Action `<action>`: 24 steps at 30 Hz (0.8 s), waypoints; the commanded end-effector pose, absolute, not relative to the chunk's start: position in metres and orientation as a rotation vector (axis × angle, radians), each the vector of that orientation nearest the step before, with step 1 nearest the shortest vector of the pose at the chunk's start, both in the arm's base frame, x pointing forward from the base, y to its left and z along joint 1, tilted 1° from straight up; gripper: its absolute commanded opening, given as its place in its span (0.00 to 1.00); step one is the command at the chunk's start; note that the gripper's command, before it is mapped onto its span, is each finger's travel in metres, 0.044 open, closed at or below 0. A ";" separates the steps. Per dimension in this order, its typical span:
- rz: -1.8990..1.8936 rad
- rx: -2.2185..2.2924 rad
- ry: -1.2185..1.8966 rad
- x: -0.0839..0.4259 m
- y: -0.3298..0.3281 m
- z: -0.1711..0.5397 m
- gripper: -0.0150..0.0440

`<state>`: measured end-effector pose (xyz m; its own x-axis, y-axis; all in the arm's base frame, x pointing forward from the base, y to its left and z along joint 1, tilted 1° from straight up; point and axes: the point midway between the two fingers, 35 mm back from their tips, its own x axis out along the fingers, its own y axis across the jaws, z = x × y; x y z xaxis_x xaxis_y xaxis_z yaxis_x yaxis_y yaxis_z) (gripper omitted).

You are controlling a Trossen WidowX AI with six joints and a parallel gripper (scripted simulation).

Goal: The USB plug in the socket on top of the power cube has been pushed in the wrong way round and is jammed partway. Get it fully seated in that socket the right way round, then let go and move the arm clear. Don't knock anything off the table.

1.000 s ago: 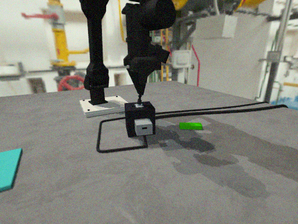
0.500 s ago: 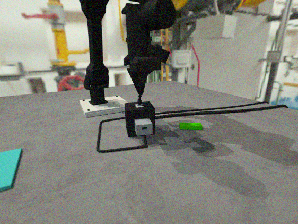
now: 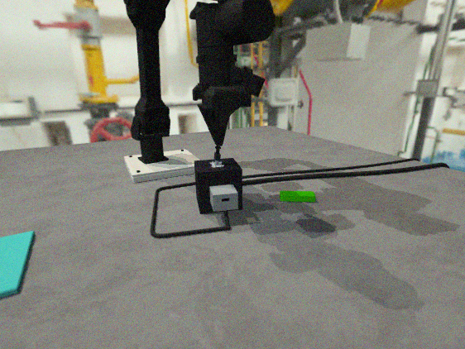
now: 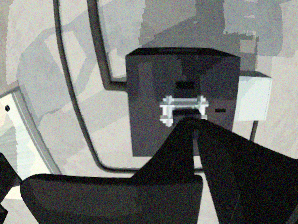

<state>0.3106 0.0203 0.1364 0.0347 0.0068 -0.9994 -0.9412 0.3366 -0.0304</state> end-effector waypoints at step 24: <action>0.933 -0.962 1.315 0.311 0.020 0.156 0.25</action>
